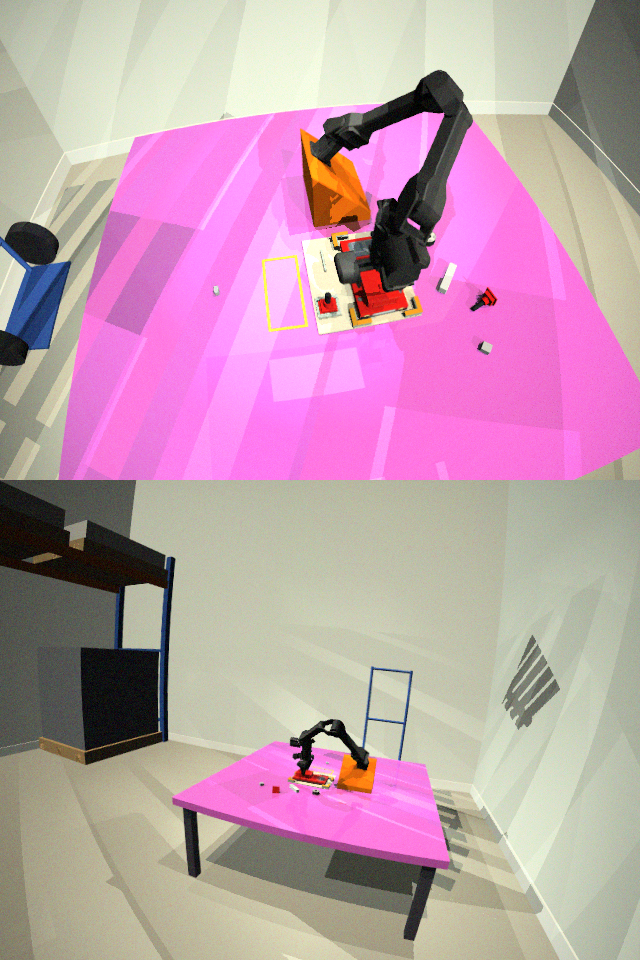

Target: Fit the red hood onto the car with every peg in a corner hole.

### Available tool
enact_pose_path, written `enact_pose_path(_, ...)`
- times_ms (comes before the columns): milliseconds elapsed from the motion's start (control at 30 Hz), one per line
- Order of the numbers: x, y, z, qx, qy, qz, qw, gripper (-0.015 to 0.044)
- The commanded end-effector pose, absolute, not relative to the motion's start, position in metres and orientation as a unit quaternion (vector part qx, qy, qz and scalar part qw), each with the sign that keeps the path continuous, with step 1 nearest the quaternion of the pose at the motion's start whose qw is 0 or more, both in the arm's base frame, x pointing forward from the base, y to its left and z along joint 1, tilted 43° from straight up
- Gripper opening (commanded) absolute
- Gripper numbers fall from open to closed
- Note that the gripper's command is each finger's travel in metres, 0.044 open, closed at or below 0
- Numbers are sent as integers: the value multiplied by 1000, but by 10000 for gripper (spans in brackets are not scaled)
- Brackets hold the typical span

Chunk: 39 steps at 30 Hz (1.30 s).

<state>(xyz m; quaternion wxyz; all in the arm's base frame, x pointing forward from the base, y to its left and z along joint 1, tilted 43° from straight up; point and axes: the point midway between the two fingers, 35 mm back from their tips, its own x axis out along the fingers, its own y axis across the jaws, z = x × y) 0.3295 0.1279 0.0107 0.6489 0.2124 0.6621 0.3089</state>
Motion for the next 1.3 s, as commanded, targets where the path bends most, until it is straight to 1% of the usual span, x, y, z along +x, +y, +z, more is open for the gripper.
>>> enact_pose_path(0, 331, 124, 15, 212, 662, 308, 649, 440)
enact_pose_path(267, 334, 81, 60, 212, 660, 307, 652, 440)
enact_pose_path(1267, 334, 79, 62, 212, 660, 307, 652, 440)
